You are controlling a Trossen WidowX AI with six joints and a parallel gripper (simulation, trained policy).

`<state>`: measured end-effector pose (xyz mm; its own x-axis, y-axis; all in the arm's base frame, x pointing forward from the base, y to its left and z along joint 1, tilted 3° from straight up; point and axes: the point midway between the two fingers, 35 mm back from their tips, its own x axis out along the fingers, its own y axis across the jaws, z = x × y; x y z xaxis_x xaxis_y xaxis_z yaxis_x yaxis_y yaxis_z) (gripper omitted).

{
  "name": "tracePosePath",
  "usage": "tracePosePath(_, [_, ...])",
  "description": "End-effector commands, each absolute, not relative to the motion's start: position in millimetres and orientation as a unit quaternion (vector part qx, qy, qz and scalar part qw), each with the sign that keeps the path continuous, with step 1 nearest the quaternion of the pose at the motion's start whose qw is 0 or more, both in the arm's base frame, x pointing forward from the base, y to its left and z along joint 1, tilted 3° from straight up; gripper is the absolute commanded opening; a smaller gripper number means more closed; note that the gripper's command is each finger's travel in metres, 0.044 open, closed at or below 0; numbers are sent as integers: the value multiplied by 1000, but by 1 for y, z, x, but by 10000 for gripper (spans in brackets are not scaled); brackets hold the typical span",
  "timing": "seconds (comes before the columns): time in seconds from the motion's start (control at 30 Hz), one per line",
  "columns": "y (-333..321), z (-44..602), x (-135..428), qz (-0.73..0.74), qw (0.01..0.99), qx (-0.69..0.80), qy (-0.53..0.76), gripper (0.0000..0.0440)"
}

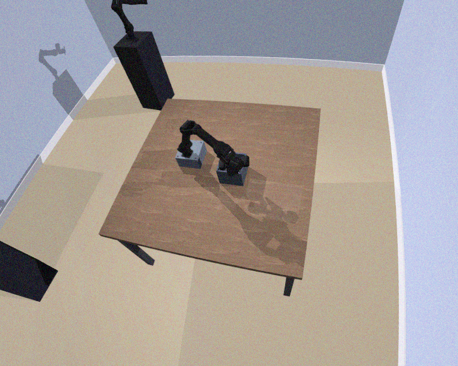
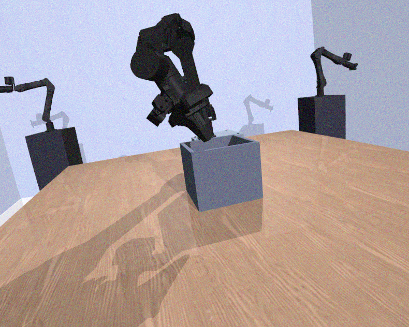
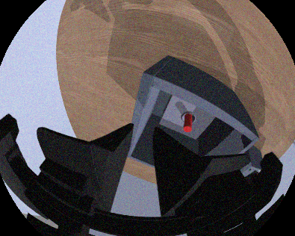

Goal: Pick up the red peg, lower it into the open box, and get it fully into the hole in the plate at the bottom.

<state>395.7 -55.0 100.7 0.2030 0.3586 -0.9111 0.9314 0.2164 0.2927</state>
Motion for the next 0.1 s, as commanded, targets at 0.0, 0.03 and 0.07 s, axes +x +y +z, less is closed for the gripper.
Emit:
tracePosePath(0.0, [-61, 106, 404, -251, 540, 570, 566, 82])
tracePosePath(0.03, [-62, 108, 406, -246, 544, 571, 564, 79])
tracePosePath(0.07, [-63, 110, 408, -241, 547, 572, 562, 75])
